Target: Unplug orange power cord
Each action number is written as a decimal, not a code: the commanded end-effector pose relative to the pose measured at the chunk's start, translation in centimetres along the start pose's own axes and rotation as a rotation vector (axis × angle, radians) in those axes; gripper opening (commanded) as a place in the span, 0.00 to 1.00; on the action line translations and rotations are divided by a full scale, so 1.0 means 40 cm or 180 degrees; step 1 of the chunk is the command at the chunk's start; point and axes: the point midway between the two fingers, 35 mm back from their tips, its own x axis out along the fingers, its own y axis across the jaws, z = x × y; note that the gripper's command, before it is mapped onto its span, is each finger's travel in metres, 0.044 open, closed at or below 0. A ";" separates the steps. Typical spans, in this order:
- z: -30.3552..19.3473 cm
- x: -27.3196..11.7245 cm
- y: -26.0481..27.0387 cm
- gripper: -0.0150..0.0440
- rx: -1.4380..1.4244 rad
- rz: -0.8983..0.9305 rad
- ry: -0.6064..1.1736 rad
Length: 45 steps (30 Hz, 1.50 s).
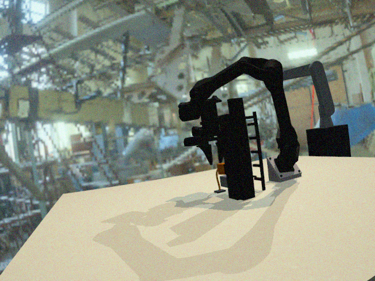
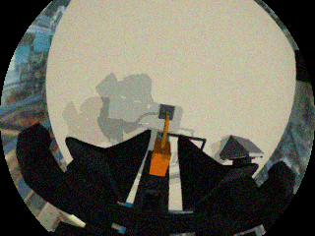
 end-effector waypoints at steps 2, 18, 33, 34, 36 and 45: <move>-0.002 0.000 0.000 0.53 0.0002 0.0001 0.0003; -0.037 -0.016 0.000 0.53 0.0035 0.0007 0.0031; -0.098 -0.015 -0.003 0.53 0.0036 0.0005 0.0037; -0.102 -0.015 -0.003 0.53 0.0036 0.0005 0.0037; -0.104 -0.015 -0.003 0.53 0.0036 0.0005 0.0037; -0.104 0.005 -0.003 0.53 0.0036 0.0006 0.0038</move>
